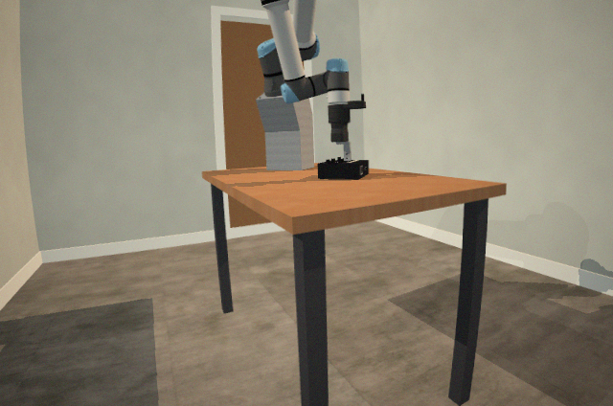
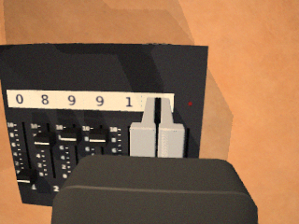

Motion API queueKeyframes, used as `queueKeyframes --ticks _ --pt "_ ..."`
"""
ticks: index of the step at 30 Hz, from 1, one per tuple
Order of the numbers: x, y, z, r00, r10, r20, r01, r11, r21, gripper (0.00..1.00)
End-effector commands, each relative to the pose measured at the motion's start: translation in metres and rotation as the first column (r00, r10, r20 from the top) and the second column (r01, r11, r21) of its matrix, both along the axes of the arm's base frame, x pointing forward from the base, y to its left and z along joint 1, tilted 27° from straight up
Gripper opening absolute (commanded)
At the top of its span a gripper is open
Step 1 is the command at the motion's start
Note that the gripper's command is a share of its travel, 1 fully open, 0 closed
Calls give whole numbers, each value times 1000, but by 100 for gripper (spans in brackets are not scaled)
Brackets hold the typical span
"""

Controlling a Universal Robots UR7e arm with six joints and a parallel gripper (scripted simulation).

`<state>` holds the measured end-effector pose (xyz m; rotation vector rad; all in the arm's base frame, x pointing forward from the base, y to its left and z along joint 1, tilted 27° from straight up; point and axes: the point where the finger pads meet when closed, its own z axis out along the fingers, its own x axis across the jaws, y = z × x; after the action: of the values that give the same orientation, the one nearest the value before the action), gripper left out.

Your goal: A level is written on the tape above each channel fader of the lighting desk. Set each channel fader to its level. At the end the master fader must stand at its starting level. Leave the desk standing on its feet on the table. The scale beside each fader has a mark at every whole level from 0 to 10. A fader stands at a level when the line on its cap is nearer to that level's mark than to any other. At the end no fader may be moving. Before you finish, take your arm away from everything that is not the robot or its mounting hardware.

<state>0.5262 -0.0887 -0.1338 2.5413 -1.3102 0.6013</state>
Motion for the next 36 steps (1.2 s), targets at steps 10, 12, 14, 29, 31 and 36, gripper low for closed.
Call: queueKeyframes --ticks 10,12,14,29,31,36 --pt "0 0 1 1000 0 1 0 1000 0 0" --pt "0 0 1 1000 0 1 0 1000 0 0" --pt "0 0 1 1000 0 1 0 1000 0 0" --pt "-2 -2 1 1000 0 1 0 1000 0 0" --pt "-2 -2 1 1000 0 1 0 1000 0 0" --pt "-4 -3 1 1000 0 1 0 1000 0 0"
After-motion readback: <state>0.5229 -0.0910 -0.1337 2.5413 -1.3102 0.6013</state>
